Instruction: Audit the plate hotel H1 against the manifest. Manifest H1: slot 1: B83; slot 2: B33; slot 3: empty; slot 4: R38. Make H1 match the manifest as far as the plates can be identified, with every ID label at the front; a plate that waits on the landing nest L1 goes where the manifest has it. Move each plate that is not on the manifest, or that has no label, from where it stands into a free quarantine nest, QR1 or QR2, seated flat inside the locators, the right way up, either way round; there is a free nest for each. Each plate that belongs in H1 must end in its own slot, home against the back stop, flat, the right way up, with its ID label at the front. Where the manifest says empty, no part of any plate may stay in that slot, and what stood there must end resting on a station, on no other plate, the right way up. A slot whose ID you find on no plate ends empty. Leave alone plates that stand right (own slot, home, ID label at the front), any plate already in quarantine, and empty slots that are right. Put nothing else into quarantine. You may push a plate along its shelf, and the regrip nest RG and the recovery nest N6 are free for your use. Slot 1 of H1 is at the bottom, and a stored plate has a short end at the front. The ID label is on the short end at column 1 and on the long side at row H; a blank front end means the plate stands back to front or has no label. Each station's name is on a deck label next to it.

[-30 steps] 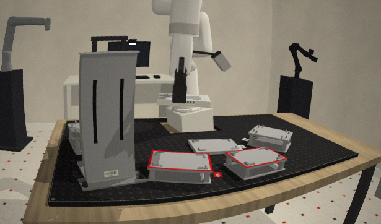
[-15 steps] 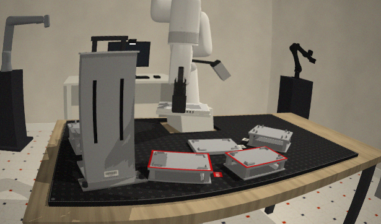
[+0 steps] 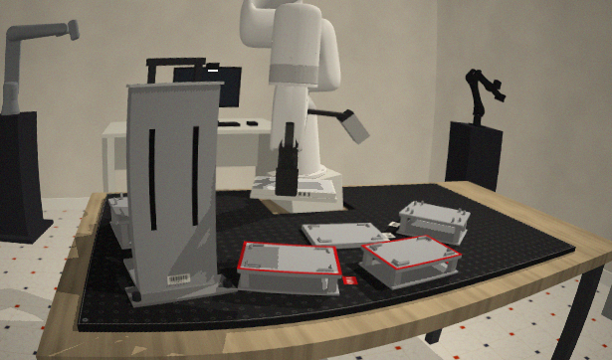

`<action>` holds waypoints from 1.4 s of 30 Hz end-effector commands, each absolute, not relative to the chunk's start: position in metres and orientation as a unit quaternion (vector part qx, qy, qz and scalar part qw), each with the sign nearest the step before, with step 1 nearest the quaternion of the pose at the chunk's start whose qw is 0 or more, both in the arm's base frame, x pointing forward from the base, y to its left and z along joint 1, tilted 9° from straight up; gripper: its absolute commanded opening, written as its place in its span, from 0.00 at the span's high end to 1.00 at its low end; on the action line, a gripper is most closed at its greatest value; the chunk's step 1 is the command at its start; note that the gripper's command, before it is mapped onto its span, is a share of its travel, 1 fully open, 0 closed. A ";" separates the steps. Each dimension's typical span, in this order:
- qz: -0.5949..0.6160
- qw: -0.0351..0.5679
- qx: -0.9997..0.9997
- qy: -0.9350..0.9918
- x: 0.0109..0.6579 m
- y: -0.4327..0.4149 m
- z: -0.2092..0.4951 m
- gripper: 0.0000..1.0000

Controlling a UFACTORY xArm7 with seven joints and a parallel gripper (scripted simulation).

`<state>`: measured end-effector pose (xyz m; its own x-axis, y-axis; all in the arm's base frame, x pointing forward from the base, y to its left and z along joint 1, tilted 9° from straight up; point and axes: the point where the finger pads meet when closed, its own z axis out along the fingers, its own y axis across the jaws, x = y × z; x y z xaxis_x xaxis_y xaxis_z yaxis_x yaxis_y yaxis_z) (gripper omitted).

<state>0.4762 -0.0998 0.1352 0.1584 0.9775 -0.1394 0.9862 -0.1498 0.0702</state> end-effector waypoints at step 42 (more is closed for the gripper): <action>-0.029 0.074 0.757 0.648 0.480 -0.107 0.087 1.00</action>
